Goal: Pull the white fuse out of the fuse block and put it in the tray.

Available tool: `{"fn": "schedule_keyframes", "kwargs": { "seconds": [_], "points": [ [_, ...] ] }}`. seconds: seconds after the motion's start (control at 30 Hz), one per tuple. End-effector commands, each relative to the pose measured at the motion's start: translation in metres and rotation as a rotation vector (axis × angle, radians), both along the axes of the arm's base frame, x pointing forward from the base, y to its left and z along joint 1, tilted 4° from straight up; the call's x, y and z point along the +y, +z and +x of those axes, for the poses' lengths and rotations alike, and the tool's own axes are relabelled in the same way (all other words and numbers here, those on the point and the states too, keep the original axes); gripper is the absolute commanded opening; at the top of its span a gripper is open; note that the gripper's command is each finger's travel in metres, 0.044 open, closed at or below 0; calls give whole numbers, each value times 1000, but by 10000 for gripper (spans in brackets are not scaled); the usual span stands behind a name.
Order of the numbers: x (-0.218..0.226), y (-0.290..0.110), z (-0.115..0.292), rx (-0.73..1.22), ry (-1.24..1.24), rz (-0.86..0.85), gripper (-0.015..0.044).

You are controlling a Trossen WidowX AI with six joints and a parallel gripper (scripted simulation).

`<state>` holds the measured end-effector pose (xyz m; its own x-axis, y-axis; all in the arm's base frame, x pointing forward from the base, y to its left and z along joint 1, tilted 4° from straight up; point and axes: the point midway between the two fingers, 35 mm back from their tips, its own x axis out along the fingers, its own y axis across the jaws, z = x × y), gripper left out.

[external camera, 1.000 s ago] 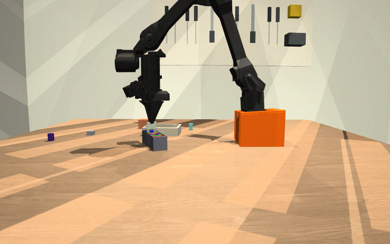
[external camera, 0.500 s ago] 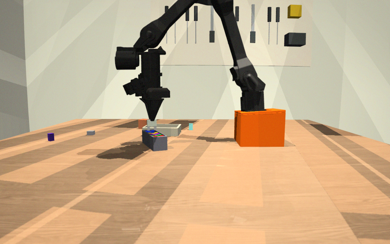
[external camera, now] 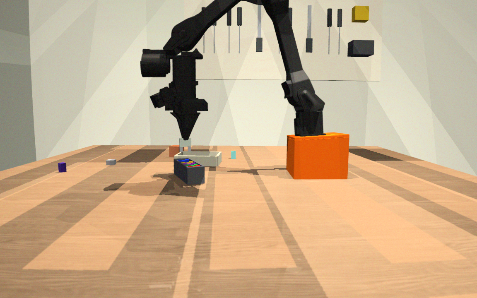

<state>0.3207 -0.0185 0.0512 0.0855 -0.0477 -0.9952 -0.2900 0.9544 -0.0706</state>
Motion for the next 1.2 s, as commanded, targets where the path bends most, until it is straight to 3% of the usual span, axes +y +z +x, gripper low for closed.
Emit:
{"fn": "schedule_keyframes", "kwargs": {
  "seconds": [0.0, 0.57, 1.17],
  "points": [
    [-4, 3, 1, -4, -5, -5, 0],
    [-98, 8, -2, -1, -5, -13, 0],
    [-195, 12, -36, 0, -6, -25, 0]
  ]
}}
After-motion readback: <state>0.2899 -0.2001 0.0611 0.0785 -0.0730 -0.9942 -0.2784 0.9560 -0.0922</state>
